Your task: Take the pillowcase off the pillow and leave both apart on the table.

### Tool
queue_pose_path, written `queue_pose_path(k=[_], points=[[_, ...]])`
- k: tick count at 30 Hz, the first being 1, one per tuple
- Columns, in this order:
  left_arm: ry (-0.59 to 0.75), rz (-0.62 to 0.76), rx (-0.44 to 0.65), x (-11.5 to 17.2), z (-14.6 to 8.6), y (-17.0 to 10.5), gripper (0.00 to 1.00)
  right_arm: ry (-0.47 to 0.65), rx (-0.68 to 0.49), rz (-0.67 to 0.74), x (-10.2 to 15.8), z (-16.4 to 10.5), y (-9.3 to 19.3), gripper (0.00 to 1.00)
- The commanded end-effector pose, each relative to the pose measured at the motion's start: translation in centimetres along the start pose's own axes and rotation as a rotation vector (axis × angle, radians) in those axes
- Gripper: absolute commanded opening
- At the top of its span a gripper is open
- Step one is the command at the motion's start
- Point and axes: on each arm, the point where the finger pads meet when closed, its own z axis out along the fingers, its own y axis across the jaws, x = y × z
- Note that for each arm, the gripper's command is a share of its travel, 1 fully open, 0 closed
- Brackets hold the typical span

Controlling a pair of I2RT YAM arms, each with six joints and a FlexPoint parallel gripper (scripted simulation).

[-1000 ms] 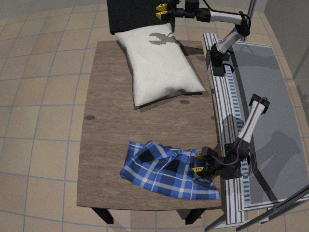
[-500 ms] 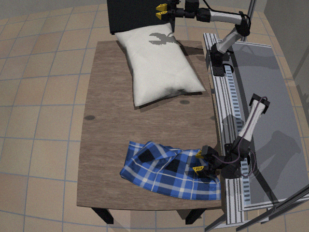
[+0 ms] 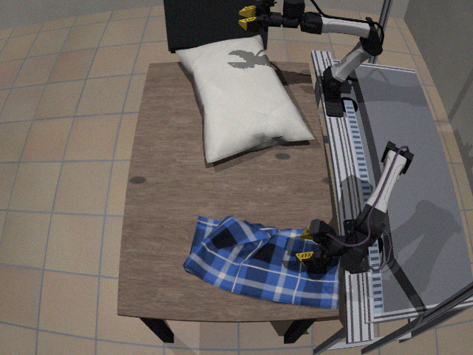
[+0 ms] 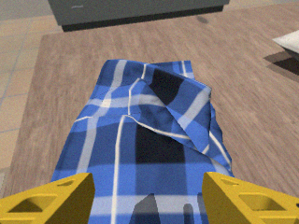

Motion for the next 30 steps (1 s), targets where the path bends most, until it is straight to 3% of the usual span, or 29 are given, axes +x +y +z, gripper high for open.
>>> queue_pose_path(k=[1, 30], points=[[-0.005, 0.002, -0.001, -0.9, -0.5, 0.1, 0.60, -0.013, -0.012, -0.001, -1.0, 0.0, 0.2, 0.60], [-0.006, 0.005, 0.002, -4.3, -2.1, 0.0, 0.60, -0.013, -0.012, -0.001, -1.0, 0.0, 0.2, 0.60]])
